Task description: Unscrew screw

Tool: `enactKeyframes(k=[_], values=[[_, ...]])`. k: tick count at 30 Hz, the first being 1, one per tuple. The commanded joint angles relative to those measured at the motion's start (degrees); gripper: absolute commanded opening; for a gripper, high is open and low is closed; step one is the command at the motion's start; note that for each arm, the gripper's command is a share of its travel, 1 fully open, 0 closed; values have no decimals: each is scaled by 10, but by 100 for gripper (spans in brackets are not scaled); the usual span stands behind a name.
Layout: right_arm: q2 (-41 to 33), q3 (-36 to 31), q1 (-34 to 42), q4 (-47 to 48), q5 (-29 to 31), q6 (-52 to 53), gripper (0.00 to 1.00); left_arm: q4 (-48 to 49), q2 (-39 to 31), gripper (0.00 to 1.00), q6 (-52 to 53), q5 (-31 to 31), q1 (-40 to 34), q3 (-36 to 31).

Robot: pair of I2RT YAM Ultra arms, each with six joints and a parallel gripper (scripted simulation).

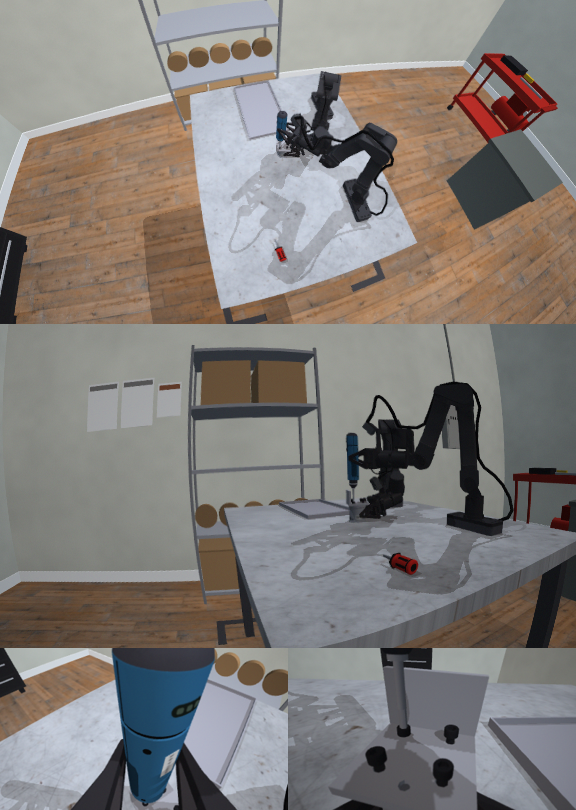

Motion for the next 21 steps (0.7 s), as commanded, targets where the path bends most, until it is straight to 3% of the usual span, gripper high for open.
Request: enactKeyframes(k=[1,21], values=[[-3,1,0,1,0,1,59,29,-2,42,-1,1,2,7],[-3,1,0,1,0,1,59,24,10,42,-1,1,1,17]])
